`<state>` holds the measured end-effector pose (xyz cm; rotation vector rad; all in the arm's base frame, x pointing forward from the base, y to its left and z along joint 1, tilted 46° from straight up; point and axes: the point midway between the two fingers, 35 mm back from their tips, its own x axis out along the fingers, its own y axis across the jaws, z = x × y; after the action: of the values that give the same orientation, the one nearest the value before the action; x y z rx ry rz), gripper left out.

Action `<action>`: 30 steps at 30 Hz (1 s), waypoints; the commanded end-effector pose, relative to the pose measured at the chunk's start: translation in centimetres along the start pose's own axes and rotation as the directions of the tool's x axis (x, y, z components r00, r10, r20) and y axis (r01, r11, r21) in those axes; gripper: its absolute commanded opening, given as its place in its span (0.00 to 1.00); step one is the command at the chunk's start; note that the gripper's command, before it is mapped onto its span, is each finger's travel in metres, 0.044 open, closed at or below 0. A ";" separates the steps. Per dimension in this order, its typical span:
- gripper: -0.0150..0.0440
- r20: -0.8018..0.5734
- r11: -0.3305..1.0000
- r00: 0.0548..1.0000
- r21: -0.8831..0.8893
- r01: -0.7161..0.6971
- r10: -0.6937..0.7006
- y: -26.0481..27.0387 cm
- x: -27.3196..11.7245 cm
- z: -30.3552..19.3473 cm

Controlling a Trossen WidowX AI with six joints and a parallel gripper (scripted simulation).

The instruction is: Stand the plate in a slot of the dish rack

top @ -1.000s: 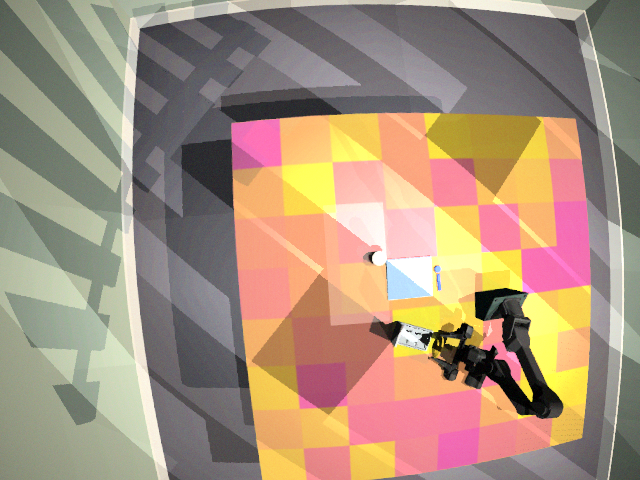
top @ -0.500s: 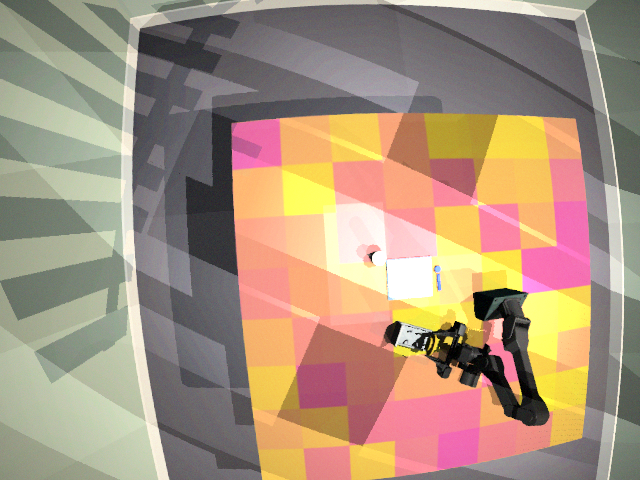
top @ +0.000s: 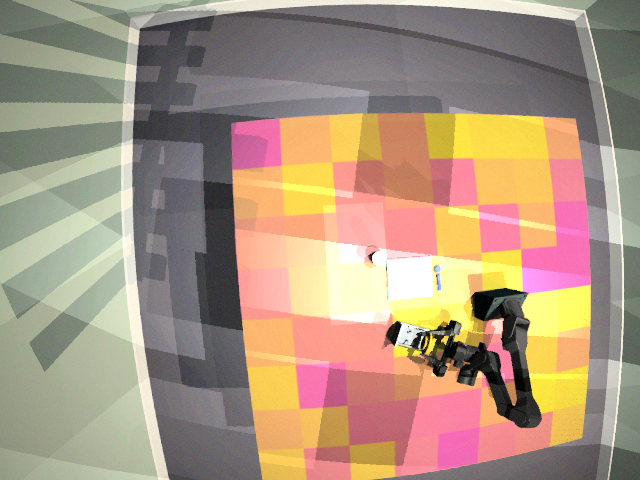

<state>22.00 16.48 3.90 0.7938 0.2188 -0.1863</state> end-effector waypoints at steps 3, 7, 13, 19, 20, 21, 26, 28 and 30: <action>0.25 -0.001 1.000 1.000 0.000 0.000 0.000 -0.2 0.1 -1.9; 0.25 -0.009 1.000 1.000 -0.008 0.001 -0.001 -0.2 0.1 -1.7; 0.25 -0.011 1.000 1.000 -0.010 0.001 -0.001 -0.3 0.1 -1.6; 0.34 -0.010 1.000 1.000 -0.007 0.001 -0.001 -0.2 0.1 -1.6; 0.39 -0.010 1.000 1.000 -0.007 0.001 -0.001 -0.2 0.1 -1.6; 0.43 -0.010 1.000 1.000 -0.007 0.001 -0.001 -0.2 0.1 -1.6; 0.65 -0.010 1.000 1.000 -0.007 0.001 -0.001 -0.2 0.1 -1.6; 0.74 -0.010 1.000 1.000 -0.007 0.001 -0.001 -0.2 0.1 -1.6; 0.83 -0.010 1.000 1.000 -0.007 0.001 -0.001 -0.2 0.1 -1.6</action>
<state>21.82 17.48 2.62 0.7885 0.2293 -0.1820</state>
